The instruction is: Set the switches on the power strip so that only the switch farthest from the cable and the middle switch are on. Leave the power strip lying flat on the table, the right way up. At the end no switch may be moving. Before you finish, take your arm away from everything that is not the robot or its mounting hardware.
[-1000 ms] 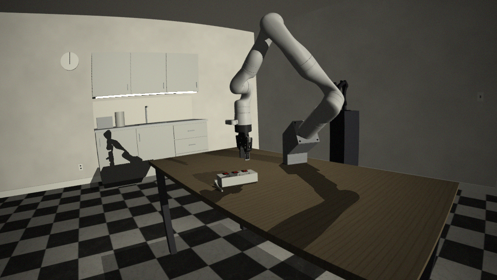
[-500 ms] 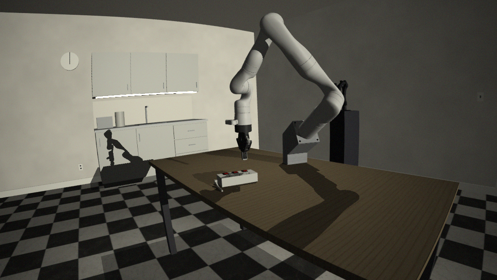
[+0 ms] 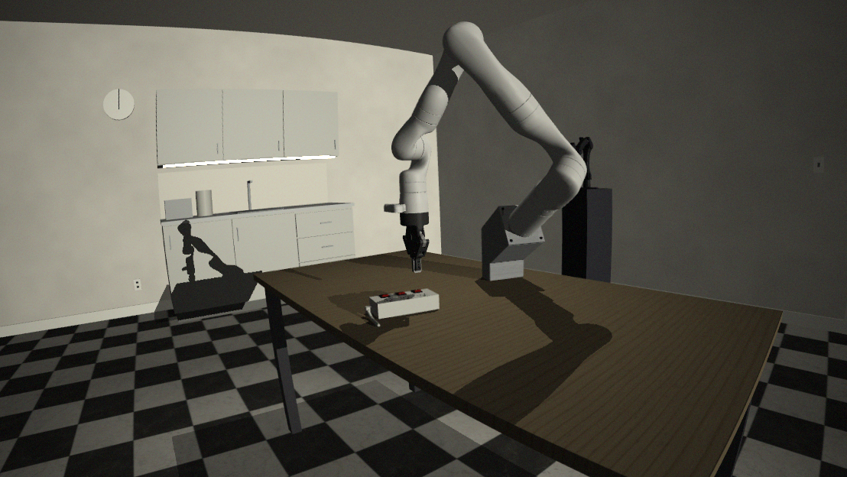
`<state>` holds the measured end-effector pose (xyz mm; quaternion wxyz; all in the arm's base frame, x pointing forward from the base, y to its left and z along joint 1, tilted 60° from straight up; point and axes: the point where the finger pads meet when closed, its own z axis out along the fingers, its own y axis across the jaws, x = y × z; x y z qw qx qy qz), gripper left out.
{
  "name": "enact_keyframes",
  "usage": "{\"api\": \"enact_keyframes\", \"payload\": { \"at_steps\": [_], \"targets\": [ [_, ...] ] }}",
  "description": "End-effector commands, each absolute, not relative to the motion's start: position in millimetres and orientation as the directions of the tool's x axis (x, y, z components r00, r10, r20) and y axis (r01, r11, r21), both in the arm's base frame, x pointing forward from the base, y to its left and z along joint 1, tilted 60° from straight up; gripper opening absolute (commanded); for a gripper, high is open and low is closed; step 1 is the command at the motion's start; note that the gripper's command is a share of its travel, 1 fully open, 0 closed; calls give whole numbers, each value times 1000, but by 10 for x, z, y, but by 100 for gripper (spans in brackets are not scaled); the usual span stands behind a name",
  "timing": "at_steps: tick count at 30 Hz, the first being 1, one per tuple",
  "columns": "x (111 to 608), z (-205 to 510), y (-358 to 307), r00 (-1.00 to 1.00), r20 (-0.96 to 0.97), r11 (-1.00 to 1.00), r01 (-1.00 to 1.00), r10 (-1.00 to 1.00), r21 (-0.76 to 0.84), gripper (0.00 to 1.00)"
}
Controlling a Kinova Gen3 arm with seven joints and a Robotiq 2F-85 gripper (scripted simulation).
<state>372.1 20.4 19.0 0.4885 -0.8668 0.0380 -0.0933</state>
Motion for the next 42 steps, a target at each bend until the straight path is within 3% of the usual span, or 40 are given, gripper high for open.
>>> {"api": "enact_keyframes", "payload": {
  "at_steps": [1, 42],
  "targets": [
    [3724, 189, 200, 979, 125, -521, 25, -158, -853, 0],
    [3799, 14, 501, 979, 125, -519, 25, -158, -854, 0]
  ]
}}
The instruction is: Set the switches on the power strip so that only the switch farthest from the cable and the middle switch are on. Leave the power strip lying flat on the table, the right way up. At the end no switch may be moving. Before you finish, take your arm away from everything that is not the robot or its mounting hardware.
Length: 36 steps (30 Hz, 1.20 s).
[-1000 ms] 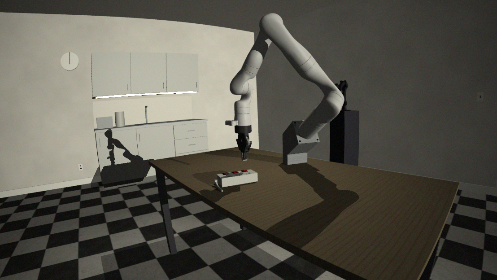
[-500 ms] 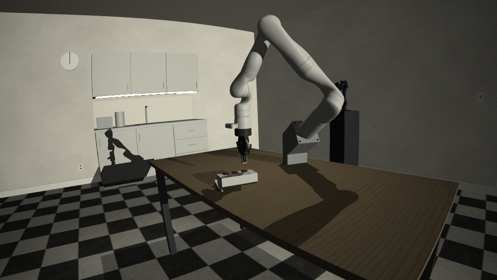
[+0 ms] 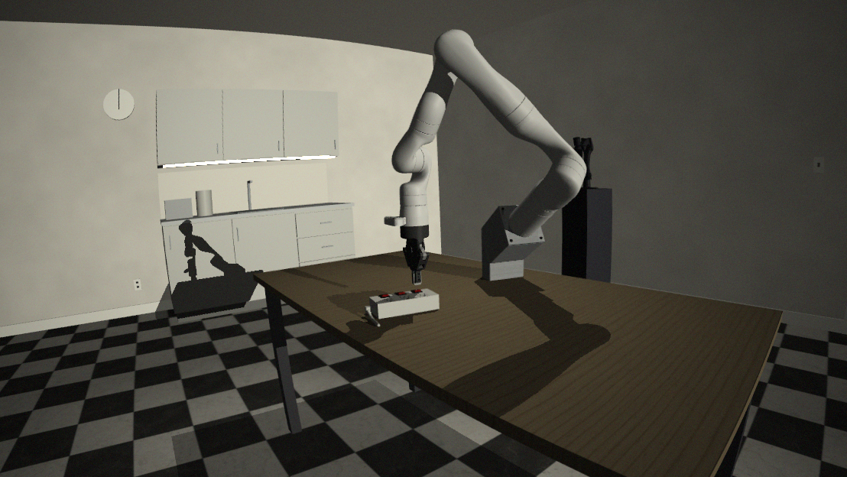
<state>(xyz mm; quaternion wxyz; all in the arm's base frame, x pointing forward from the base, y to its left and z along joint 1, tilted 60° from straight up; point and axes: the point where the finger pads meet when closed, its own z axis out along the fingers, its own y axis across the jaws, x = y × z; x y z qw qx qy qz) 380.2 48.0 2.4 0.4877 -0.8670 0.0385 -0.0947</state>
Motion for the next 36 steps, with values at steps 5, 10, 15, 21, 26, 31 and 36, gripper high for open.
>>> {"api": "enact_keyframes", "payload": {
  "at_steps": [5, 10, 15, 21, 26, 31, 36],
  "targets": [
    [3809, -8, 537, 979, 125, -519, 25, -158, -854, 0],
    [3814, -20, 559, 979, 125, -519, 25, -158, -854, 0],
    [3816, -24, 566, 979, 125, -519, 25, -158, -854, 0],
    [3816, -26, 569, 979, 125, -519, 25, -158, -854, 0],
    [3816, -26, 569, 979, 125, -519, 25, -158, -854, 0],
    [3816, -26, 569, 979, 125, -519, 25, -158, -854, 0],
    [3816, -26, 569, 979, 125, -519, 25, -158, -854, 0]
  ]
}}
